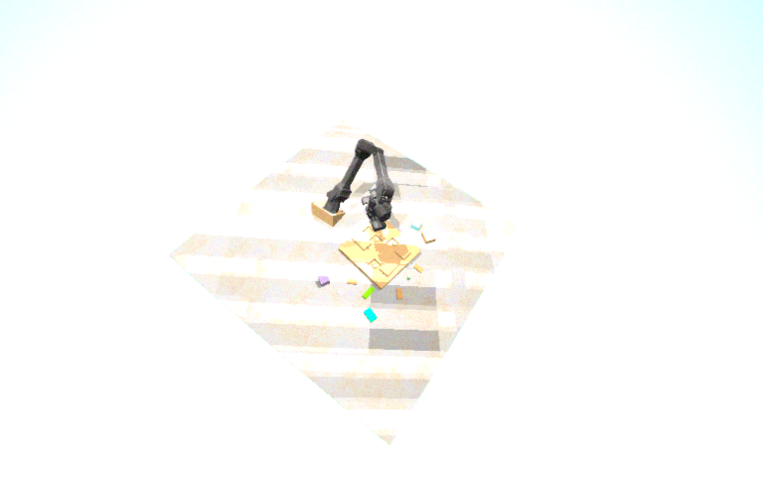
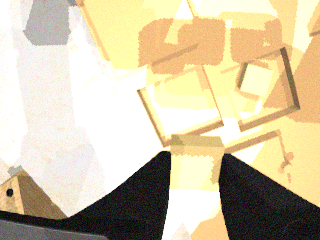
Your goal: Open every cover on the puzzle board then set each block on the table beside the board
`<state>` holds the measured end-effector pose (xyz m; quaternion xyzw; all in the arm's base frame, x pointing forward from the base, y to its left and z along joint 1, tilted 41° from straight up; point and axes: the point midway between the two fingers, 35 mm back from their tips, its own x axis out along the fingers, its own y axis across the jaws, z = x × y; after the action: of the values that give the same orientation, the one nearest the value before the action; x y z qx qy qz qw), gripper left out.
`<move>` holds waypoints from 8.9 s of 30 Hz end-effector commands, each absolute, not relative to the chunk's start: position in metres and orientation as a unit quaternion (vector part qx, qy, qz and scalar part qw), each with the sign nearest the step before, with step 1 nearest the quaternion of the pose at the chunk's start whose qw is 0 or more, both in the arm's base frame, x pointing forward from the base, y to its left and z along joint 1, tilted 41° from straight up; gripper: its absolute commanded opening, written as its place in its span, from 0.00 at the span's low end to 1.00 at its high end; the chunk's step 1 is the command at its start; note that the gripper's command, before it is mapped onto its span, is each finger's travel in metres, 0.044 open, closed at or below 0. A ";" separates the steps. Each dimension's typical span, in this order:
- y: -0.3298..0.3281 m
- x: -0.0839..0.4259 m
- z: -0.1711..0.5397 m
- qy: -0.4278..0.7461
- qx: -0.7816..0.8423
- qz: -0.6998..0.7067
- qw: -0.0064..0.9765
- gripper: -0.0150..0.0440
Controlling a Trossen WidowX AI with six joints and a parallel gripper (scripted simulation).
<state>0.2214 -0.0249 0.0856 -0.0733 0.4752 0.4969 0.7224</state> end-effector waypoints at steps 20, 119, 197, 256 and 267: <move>0.012 0.270 0.130 0.481 -0.083 0.489 0.723 0.39; 0.169 0.314 0.132 0.467 -0.072 0.501 0.725 0.39; 0.003 0.288 0.081 0.511 -0.028 0.458 0.727 0.25; 0.013 0.279 0.002 0.515 -0.007 0.453 0.728 0.25; 0.010 0.279 -0.002 0.515 -0.007 0.453 0.728 0.25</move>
<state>0.2788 0.0100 0.0009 -0.0063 0.5143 0.4517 0.7290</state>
